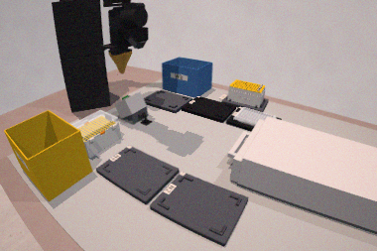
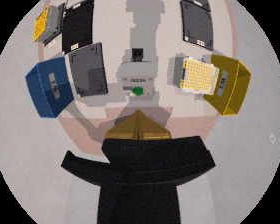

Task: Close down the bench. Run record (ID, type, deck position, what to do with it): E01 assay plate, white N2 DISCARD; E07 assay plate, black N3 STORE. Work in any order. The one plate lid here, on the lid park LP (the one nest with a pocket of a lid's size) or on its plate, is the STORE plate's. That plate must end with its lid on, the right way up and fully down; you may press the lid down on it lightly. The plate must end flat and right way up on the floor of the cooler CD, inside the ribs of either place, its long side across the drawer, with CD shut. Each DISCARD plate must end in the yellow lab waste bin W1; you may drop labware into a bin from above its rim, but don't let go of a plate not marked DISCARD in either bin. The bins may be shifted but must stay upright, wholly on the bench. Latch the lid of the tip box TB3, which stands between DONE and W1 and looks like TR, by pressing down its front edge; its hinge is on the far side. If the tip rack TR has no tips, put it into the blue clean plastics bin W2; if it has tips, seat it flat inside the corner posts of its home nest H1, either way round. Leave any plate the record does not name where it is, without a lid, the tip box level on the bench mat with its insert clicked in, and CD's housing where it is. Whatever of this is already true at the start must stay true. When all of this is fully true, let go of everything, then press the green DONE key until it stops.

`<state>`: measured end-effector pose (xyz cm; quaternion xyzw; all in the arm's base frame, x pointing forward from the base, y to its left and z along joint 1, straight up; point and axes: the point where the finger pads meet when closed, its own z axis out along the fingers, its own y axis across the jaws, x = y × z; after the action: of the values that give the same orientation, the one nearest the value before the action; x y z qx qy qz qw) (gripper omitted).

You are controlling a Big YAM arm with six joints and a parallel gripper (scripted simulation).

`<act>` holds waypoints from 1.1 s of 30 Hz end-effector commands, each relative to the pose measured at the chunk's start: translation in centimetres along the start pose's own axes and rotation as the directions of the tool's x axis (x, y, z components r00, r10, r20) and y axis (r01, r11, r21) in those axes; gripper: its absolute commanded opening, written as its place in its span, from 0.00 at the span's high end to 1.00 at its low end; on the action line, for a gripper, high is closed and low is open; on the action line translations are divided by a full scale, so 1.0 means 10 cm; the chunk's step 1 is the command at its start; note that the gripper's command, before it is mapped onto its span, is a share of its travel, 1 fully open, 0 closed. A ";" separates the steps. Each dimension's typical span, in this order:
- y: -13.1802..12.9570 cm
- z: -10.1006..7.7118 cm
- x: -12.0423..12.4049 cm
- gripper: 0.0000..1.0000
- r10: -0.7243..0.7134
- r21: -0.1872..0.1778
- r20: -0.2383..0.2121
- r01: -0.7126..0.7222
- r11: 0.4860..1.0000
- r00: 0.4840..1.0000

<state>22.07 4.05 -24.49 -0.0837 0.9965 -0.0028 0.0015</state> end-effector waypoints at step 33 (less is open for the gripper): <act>-0.01 0.63 -0.12 1.00 -0.011 -0.002 0.028 0.011 1.000 1.000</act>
<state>22.01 4.04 -30.97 -0.0848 0.9964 -0.0030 0.0003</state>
